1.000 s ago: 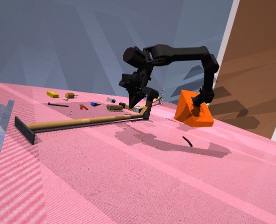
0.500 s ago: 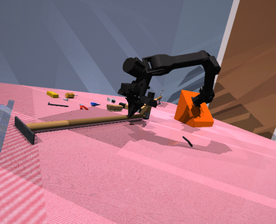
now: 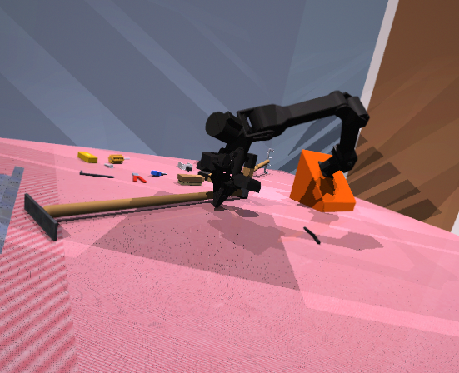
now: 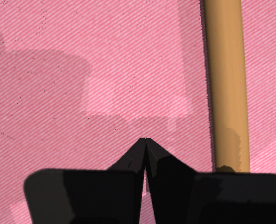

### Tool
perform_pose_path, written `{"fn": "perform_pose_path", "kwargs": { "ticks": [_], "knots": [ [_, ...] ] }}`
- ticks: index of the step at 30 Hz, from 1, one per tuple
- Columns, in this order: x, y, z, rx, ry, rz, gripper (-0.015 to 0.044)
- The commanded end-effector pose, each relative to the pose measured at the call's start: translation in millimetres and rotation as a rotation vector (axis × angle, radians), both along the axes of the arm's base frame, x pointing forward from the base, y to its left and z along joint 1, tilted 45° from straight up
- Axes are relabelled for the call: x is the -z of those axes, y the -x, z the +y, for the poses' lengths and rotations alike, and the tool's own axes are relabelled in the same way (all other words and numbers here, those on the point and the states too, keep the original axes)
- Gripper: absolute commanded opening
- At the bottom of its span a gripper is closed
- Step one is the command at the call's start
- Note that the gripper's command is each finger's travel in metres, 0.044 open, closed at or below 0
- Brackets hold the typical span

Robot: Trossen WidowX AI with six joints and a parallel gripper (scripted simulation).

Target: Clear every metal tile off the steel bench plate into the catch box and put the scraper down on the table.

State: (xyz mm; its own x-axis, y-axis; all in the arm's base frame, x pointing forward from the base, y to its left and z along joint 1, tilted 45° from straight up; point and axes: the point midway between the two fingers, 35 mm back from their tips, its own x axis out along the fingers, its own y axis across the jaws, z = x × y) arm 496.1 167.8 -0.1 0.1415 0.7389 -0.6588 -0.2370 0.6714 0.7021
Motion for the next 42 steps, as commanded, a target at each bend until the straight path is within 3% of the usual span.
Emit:
{"fn": "perform_pose_path", "kwargs": {
  "ticks": [1,42],
  "knots": [
    [4.3,0.7,-0.4,0.006,0.005,0.006,0.0],
    [29.7,-18.9,-24.8,0.006,0.009,0.005,0.0]
  ]
}}
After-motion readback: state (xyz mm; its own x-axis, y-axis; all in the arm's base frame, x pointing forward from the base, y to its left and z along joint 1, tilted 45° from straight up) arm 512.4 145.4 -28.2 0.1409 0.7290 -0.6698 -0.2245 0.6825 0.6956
